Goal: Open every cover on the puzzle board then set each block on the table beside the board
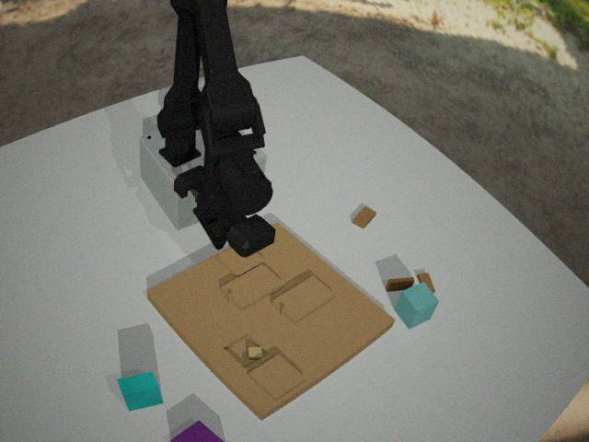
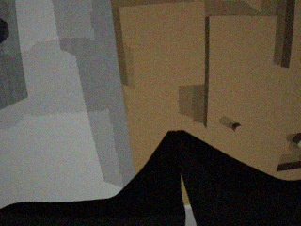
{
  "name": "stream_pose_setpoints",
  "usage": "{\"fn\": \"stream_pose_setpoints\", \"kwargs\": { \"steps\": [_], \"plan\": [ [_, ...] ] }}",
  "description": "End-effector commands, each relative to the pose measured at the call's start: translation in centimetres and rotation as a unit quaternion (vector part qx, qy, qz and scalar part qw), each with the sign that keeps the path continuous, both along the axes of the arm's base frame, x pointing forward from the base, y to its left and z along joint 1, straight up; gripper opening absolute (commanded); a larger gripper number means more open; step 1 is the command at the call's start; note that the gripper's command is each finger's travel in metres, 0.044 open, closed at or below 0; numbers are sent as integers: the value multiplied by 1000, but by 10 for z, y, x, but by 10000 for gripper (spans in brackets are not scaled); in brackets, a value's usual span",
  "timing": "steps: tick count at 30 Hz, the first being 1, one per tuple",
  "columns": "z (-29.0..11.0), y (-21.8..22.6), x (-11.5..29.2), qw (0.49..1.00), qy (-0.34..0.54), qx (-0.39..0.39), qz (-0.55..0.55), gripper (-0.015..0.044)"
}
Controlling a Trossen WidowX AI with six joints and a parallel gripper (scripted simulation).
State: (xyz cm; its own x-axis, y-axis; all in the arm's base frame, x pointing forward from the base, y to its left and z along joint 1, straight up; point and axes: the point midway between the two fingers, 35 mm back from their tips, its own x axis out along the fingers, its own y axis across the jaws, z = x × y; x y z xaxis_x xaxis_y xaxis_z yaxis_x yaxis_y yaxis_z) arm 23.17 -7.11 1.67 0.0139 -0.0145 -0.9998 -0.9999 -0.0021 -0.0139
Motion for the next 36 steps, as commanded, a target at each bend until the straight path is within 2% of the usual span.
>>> {"fn": "stream_pose_setpoints", "kwargs": {
  "steps": [1,36],
  "plan": [
    [0,0,0,1000,-1,1,3,0],
    [-29,0,3,1000,-1,1,3,0]
  ]
}}
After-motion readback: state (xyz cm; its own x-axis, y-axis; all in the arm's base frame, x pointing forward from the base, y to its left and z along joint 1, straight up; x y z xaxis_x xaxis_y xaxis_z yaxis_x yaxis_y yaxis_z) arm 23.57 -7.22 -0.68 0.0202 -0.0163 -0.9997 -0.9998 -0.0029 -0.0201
